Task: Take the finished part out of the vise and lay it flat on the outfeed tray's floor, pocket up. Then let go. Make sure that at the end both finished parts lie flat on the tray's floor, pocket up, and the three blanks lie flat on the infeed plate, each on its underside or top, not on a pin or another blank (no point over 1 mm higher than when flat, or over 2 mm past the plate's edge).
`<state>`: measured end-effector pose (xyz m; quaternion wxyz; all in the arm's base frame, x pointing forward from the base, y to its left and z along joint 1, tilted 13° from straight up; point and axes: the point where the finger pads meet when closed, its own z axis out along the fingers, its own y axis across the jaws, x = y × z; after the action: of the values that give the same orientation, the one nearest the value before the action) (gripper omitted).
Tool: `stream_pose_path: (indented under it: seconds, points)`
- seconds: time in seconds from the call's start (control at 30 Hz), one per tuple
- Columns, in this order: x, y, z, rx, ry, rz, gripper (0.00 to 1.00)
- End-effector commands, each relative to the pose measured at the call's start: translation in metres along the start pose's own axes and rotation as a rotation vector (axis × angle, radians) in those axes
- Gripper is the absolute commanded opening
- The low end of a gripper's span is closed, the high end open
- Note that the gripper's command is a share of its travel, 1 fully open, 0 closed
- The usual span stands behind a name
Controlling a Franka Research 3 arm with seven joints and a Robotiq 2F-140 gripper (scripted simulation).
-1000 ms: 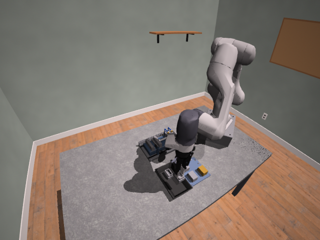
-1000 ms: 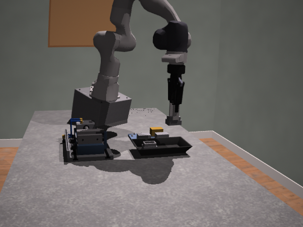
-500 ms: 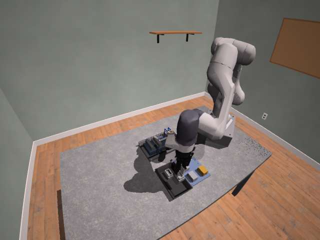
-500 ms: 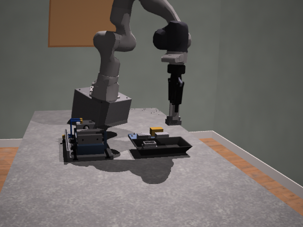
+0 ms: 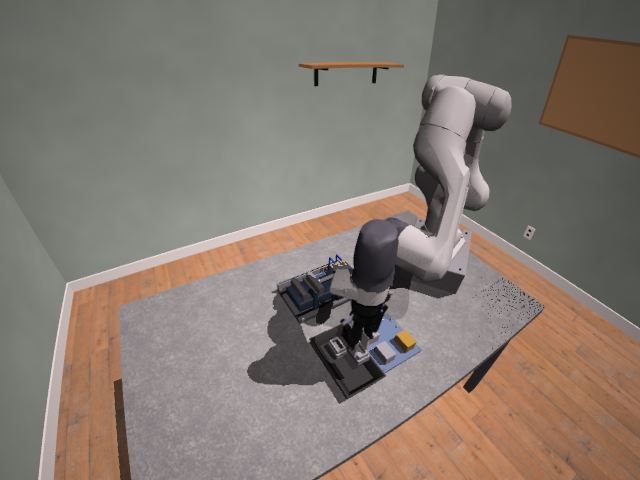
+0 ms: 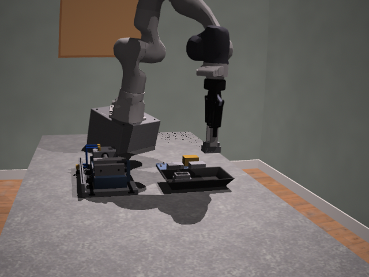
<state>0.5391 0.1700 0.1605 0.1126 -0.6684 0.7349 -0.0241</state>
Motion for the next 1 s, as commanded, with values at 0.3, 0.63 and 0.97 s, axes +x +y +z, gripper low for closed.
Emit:
stream_pose_path:
  seconds: [0.3,0.63,0.97]
  points:
    - [-0.002,-0.001,0.004,0.002,0.001,0.002,0.0]
    - [-0.002,-0.001,0.016,0.002,0.001,0.002,0.0]
    - [-0.002,-0.001,0.03,0.002,0.001,0.002,0.0]
